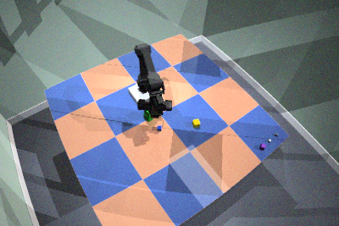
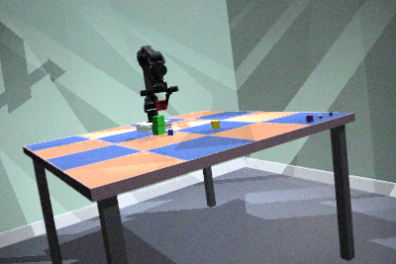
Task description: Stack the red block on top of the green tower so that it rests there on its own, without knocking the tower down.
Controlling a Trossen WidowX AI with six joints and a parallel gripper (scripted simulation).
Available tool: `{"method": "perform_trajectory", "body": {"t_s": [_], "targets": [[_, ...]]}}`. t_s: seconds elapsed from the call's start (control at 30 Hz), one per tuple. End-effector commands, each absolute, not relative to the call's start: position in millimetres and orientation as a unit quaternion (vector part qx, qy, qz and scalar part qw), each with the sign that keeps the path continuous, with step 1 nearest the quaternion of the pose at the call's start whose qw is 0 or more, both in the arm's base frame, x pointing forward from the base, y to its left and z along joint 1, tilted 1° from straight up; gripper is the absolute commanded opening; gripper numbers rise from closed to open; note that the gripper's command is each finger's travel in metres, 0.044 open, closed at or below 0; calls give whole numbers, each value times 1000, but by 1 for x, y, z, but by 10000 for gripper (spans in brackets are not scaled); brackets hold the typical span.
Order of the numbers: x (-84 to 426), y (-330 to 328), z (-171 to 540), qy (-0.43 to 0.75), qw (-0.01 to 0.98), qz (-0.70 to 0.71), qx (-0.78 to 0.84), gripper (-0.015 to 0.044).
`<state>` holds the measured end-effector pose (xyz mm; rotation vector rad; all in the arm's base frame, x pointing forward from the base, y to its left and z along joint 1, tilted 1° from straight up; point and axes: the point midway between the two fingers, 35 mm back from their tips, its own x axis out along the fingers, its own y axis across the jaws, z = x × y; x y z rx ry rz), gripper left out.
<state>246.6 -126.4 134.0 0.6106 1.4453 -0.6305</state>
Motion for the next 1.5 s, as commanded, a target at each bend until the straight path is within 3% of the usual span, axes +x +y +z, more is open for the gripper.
{"method": "perform_trajectory", "body": {"t_s": [0.0,0.43,1.47], "targets": [[229,-123,131,642,662,-279,268,0],[178,-108,120,644,661,-278,267,0],[177,-108,97,644,661,-278,267,0]]}}
